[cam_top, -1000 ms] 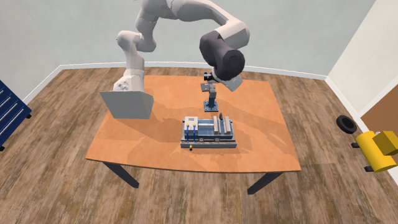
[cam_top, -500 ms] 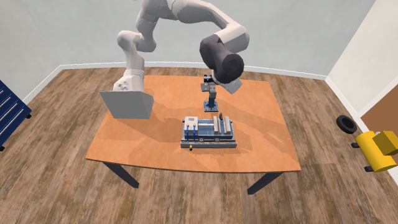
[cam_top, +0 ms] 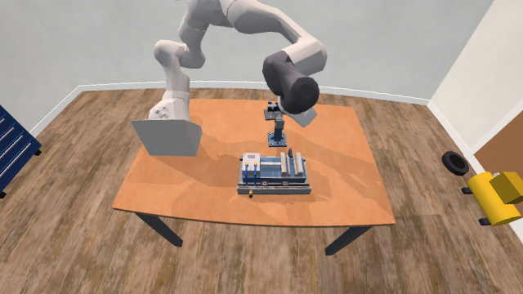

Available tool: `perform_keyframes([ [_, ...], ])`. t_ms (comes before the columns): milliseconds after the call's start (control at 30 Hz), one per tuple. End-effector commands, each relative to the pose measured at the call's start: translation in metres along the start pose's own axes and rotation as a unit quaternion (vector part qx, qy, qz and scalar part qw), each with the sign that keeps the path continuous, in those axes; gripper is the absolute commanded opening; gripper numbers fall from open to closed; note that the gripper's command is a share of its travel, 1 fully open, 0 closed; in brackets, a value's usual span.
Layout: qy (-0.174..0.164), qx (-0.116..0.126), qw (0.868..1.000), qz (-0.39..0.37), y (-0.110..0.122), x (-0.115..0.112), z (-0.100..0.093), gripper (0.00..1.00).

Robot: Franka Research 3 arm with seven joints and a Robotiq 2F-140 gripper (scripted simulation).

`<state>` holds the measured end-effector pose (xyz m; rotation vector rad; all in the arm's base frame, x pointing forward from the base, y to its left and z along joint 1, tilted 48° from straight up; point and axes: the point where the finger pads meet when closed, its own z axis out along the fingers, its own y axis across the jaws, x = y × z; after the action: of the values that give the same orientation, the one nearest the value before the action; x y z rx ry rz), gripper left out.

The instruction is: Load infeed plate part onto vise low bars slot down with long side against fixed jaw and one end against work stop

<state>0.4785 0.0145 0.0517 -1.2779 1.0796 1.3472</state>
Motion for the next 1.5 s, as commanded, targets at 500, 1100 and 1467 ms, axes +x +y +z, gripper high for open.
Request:
perform_keyframes([
  [500, 0.001, 0.003, 1.000, -0.007, -0.003, 0.014, 0.014, 0.00],
  [1100, 0.001, 0.003, 1.000, -0.007, -0.003, 0.021, 0.021, 0.00],
  [1467, 0.001, 0.003, 1.000, -0.007, -0.003, 0.023, 0.023, 0.00],
])
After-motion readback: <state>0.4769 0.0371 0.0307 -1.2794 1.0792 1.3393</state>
